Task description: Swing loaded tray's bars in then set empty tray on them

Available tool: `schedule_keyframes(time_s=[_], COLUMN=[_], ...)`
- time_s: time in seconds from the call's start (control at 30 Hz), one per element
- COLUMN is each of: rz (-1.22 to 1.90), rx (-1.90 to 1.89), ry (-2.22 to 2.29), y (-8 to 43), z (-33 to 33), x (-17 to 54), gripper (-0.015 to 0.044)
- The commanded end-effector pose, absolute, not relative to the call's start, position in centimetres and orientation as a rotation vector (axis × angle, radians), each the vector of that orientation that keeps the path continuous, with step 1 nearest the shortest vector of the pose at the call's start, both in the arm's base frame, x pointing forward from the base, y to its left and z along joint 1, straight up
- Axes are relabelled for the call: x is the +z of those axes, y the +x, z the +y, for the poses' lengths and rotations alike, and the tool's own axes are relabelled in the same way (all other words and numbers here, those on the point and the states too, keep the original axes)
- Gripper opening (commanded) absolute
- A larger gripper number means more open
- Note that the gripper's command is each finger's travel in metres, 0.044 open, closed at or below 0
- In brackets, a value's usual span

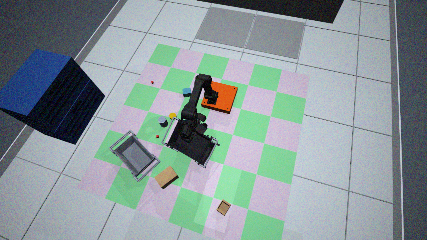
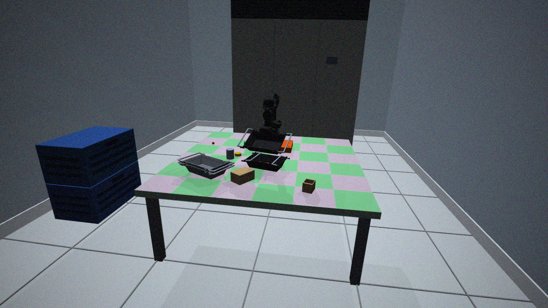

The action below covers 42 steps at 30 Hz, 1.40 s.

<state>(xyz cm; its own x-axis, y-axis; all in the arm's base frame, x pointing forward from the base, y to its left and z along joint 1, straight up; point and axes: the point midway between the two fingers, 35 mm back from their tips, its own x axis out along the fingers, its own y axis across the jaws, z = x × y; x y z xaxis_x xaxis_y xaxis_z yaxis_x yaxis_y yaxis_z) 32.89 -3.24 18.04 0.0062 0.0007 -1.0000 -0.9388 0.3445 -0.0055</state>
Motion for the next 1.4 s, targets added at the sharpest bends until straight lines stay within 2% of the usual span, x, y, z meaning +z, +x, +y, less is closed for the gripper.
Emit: schedule_keyframes(time_s=[0.0,1.37], rz=[1.342,1.342], rx=[0.929,0.929], ry=[-0.954,-0.954], y=[33.1,33.2], z=[-3.3,-3.3], x=[18.4,15.1], gripper=[0.0,0.0])
